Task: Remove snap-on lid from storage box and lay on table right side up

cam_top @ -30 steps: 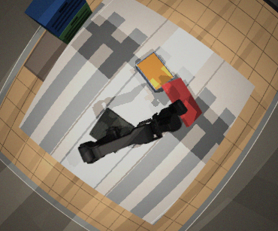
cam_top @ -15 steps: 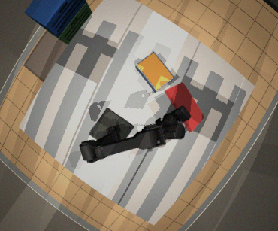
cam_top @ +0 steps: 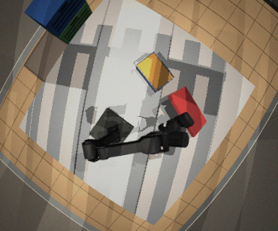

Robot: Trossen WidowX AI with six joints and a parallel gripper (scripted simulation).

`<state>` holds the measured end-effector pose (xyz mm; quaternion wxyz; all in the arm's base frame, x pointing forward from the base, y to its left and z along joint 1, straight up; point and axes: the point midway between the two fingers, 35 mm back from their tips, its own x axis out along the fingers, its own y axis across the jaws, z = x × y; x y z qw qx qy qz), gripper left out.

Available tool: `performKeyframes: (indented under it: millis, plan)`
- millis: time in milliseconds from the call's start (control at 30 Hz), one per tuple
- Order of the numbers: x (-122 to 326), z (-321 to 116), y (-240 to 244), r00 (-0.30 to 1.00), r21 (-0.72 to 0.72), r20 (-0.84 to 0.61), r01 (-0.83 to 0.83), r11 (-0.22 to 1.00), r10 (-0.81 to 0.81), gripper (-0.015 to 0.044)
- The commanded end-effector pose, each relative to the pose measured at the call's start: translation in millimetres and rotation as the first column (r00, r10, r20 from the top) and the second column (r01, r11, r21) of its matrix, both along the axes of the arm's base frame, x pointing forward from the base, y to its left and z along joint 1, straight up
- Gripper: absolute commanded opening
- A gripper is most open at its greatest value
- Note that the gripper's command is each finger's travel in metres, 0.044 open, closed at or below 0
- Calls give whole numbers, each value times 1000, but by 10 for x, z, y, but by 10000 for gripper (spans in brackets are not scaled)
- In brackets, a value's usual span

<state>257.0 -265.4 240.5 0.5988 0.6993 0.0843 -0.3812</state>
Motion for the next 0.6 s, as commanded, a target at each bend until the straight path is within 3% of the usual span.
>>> performKeyframes:
  millis: [0,567]
  plan:
    - [-26,46,-59,1000,-11,8,-6,1000,6,0]
    - [-194,49,-324,1000,-13,7,-6,1000,6,0]
